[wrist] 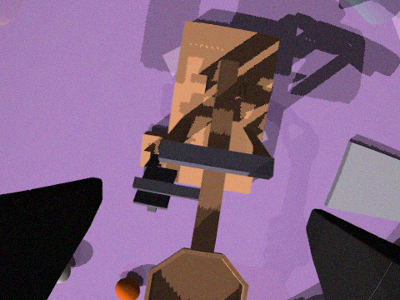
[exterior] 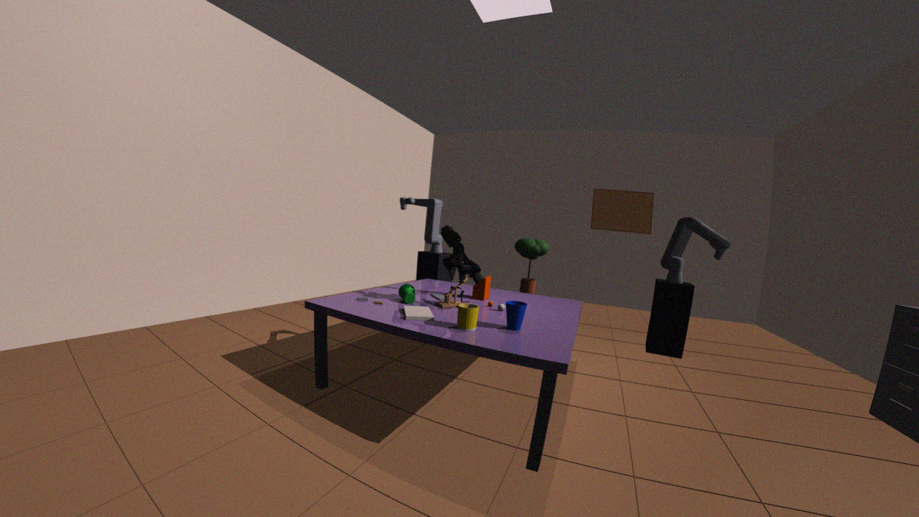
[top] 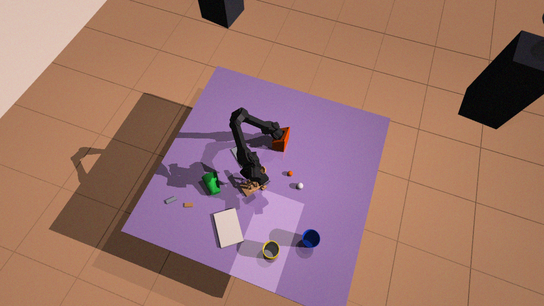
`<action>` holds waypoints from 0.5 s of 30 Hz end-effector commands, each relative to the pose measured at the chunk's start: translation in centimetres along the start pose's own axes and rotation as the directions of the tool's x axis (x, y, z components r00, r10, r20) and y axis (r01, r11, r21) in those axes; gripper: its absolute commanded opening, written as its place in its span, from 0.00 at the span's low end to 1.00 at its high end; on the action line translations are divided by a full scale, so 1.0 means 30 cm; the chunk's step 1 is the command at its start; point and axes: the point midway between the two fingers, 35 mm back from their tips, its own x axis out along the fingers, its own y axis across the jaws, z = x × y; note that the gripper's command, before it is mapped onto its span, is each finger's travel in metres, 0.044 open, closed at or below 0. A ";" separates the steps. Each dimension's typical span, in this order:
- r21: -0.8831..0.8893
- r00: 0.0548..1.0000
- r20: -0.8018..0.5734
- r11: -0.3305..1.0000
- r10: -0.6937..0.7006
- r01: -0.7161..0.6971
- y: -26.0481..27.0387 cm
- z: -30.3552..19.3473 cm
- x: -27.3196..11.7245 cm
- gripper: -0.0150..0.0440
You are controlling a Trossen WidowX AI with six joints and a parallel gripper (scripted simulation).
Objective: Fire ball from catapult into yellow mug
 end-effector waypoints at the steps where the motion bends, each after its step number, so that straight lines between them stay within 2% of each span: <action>1: 0.017 1.000 0.005 1.000 -0.014 0.014 -0.010 0.009 0.001 0.96; 15: 0.017 1.000 0.005 1.000 -0.014 0.014 -0.010 0.009 0.001 0.33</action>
